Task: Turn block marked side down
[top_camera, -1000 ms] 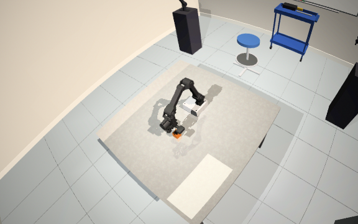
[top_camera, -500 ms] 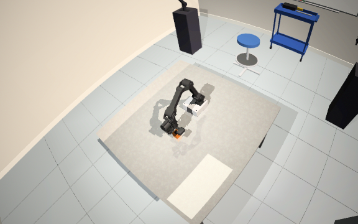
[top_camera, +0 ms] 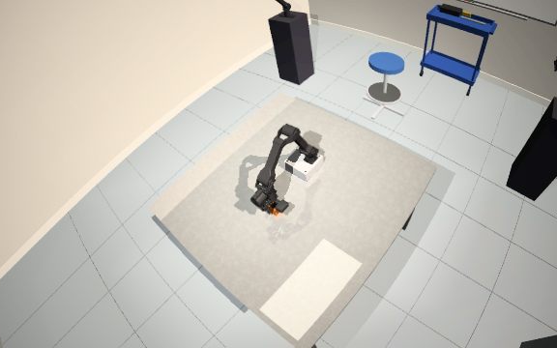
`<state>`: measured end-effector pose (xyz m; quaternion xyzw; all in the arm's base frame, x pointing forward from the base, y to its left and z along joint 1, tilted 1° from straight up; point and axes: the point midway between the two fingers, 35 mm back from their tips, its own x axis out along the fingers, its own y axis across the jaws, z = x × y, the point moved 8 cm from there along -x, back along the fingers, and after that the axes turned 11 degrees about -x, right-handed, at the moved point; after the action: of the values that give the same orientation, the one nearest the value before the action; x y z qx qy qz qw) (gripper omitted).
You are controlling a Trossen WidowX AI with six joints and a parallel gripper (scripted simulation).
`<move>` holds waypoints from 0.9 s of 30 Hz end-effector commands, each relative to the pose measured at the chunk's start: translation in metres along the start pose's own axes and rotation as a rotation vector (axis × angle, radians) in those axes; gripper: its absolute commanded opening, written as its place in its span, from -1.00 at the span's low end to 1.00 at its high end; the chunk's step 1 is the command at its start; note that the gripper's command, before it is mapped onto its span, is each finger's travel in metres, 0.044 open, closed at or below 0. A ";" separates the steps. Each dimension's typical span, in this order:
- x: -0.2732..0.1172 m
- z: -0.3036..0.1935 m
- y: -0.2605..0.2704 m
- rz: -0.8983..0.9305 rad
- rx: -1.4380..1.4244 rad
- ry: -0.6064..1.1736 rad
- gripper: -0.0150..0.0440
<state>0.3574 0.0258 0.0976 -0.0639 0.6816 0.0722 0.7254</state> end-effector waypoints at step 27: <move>0.005 -0.002 0.001 0.006 0.006 0.009 -0.23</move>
<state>0.3562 0.0260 0.0924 -0.0628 0.6845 0.0729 0.7226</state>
